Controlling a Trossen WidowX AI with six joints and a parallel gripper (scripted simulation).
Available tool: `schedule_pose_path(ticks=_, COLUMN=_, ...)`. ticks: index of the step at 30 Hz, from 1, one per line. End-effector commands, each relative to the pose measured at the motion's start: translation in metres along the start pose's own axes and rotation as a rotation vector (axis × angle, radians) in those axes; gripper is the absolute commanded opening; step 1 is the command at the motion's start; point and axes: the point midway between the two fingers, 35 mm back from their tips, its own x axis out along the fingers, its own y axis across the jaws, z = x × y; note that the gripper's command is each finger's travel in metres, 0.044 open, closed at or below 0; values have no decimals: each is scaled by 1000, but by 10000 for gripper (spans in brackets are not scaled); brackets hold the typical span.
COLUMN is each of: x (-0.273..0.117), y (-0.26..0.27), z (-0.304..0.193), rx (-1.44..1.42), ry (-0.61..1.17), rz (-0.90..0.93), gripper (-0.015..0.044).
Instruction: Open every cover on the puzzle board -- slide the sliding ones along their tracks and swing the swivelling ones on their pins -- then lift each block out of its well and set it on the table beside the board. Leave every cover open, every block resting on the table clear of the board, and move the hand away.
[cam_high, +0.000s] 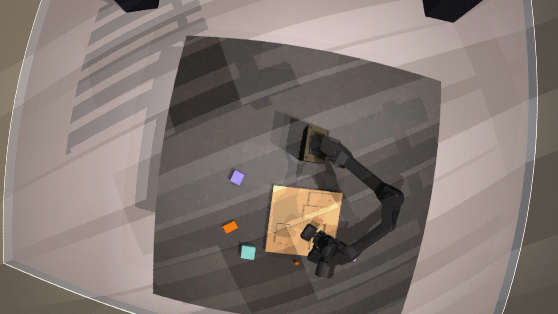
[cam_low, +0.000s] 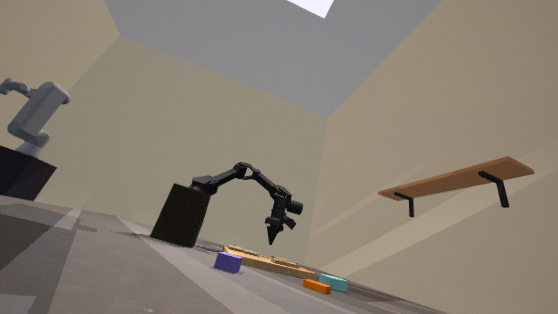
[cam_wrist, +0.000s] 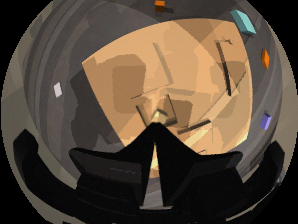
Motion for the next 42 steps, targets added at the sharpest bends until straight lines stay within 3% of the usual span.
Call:
schedule_pose_path(ticks=1, x=-3, y=-10, z=-21, rx=321, ry=2, rz=1, gripper=0)
schedule_pose_path(ticks=12, x=-7, y=-37, z=-74, rx=1131, ry=4, rz=0, gripper=0)
schedule_pose_path(ticks=42, x=-5, y=-38, z=-75, rx=1144, ry=4, rz=0, gripper=0)
